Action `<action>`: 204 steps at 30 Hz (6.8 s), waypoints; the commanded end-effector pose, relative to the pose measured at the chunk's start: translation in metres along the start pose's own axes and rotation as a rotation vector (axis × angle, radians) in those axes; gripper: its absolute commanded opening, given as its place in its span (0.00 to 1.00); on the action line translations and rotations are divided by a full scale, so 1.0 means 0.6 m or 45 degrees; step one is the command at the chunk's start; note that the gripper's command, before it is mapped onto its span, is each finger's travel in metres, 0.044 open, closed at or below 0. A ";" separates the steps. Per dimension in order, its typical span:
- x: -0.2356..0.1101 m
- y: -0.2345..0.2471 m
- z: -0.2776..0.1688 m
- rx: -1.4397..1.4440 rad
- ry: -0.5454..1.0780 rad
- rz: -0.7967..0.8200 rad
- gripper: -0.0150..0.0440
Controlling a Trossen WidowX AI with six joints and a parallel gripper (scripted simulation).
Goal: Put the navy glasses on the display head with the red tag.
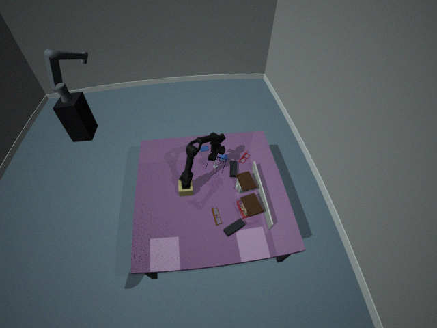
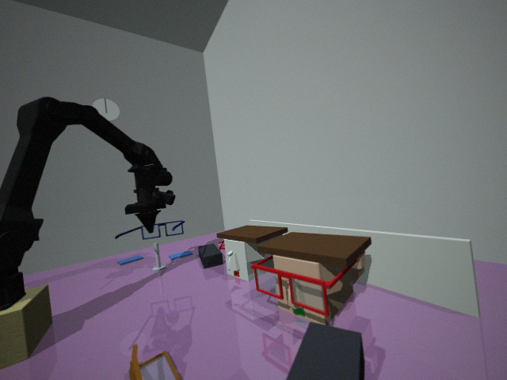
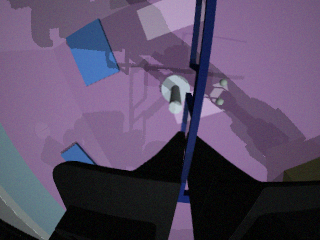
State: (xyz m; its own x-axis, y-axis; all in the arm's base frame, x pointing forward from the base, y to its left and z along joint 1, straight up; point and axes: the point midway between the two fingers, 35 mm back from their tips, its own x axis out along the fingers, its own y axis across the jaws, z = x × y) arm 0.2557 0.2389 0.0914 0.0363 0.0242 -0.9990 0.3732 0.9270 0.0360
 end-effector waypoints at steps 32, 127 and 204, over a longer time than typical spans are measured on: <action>0.007 -0.271 0.144 0.429 -0.013 -0.021 0.25; 0.169 -0.272 0.148 0.436 -0.022 -0.018 0.30; 0.099 -0.284 0.140 0.426 -0.013 -0.022 0.49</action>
State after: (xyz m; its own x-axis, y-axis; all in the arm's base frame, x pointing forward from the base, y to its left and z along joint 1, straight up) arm 0.2748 0.0514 0.0356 0.0496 0.0037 -0.9988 0.6616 0.7490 0.0356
